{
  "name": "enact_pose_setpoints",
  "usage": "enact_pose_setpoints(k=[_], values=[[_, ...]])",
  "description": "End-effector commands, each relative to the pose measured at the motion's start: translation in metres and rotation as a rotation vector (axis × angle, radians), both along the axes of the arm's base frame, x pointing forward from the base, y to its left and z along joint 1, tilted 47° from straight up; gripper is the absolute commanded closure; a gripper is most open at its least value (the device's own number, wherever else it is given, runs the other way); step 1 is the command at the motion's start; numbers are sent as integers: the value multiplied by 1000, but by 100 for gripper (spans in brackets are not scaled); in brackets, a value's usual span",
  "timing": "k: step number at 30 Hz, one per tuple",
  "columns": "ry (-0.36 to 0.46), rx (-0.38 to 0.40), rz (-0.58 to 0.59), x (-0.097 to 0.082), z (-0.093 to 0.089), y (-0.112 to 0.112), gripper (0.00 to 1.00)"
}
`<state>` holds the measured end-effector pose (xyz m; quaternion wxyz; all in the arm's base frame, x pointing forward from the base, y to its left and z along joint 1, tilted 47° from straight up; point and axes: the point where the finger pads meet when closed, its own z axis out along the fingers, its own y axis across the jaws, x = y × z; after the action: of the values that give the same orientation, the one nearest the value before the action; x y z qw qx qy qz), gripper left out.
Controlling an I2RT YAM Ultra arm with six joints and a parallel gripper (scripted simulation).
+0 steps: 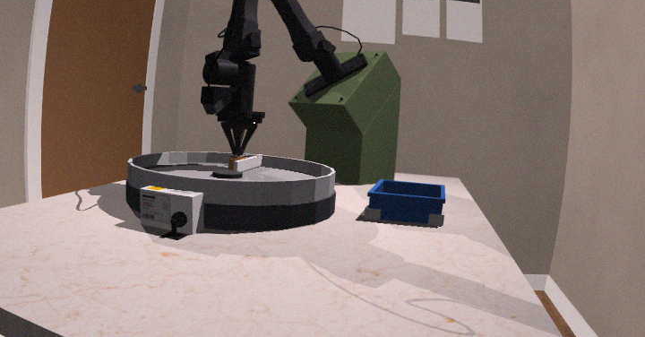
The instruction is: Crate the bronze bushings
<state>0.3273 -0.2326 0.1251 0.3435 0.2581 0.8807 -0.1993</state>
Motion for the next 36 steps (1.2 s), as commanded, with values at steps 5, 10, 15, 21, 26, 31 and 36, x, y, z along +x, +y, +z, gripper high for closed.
enact_pose_setpoints(k=[5,10,15,21,26,31,36], values=[[-49,-25,14,7,18,3,87],[-50,-26,14,8,18,3,87],[-31,-14,15,13,7,-3,87],[-47,-26,7,14,11,-9,87],[-55,-31,10,15,15,-8,87],[-55,-31,10,15,15,-8,87],[-55,-31,10,15,15,-8,87]])
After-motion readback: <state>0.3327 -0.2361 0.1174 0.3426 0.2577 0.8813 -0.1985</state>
